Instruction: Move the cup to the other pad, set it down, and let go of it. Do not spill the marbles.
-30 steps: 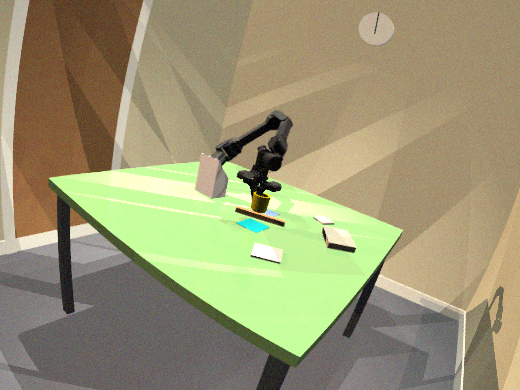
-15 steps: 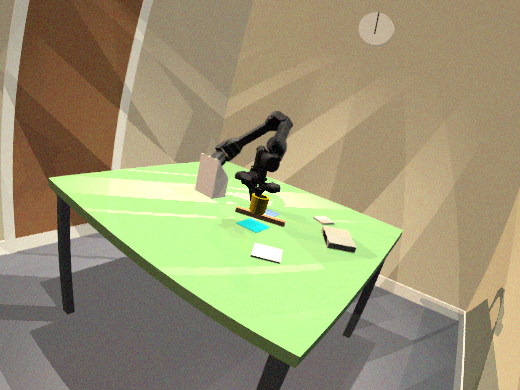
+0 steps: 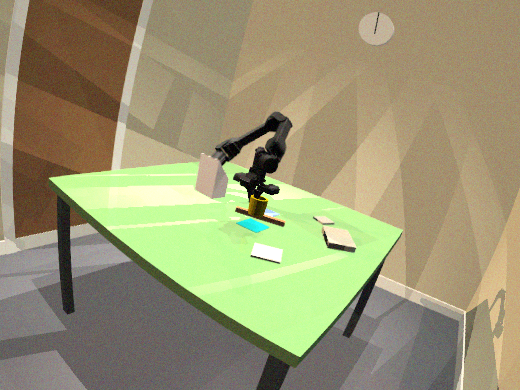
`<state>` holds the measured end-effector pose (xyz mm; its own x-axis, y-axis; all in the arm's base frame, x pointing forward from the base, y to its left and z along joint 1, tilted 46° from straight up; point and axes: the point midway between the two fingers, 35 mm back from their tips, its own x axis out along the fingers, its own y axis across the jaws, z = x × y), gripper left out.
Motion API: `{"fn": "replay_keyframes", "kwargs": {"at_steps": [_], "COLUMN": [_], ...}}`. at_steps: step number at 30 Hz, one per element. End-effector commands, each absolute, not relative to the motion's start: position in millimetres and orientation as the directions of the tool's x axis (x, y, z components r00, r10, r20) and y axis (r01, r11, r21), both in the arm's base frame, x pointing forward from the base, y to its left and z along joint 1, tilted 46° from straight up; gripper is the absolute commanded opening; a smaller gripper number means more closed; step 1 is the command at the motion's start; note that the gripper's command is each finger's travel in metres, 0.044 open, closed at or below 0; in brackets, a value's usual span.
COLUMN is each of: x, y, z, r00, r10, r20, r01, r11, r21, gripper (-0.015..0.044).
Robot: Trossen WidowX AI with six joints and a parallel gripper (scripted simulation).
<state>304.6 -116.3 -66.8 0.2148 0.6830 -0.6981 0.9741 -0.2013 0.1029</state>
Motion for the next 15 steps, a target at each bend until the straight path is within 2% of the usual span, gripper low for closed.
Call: {"fn": "replay_keyframes", "kwargs": {"at_steps": [1,15], "x": [306.6,312.1], "y": [-113.1,-97.0], "z": [-71.9,-89.4], "r00": [0.213,0.214], "r10": [0.681,0.682], "r20": [-0.700,-0.699], "r01": [0.974,0.974], "r11": [-0.201,-0.201], "r21": [0.101,0.101], "gripper": [0.0000,0.0000]}}
